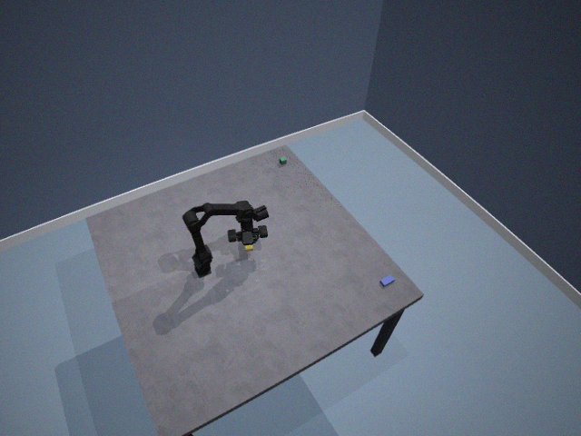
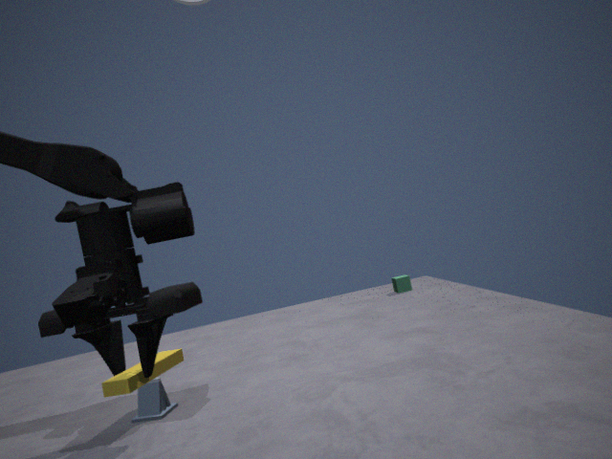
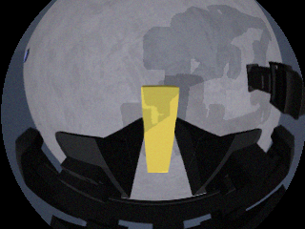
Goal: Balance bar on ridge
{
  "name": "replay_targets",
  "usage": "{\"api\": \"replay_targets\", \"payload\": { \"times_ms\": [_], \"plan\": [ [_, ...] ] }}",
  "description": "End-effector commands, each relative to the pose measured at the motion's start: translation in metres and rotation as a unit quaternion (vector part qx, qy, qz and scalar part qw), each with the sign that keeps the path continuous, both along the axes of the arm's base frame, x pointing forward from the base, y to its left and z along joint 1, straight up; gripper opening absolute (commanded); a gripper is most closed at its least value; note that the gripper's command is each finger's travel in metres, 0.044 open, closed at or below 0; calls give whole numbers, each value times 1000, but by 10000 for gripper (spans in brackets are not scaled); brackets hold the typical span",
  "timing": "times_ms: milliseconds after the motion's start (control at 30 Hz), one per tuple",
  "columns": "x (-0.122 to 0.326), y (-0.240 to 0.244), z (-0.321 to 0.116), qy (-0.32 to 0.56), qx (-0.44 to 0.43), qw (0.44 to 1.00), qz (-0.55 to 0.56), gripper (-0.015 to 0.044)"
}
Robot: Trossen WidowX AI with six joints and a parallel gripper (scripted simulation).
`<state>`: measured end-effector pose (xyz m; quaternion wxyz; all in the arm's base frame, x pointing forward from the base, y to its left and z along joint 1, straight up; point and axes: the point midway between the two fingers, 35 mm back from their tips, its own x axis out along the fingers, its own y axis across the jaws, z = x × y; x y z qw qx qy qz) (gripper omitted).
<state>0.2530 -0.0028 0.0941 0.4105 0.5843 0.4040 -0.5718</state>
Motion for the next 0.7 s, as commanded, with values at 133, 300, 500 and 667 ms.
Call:
{"api": "replay_targets", "payload": {
  "times_ms": [133,300,500,667],
  "plan": [
    [0,0,-1,-1,-1,1000,-2,0],
    [0,0,-1,-1,-1,1000,-2,0],
    [0,0,-2,-1,-1,1000,-2,0],
    [0,0,-2,-1,-1,1000,-2,0]
  ]
}}
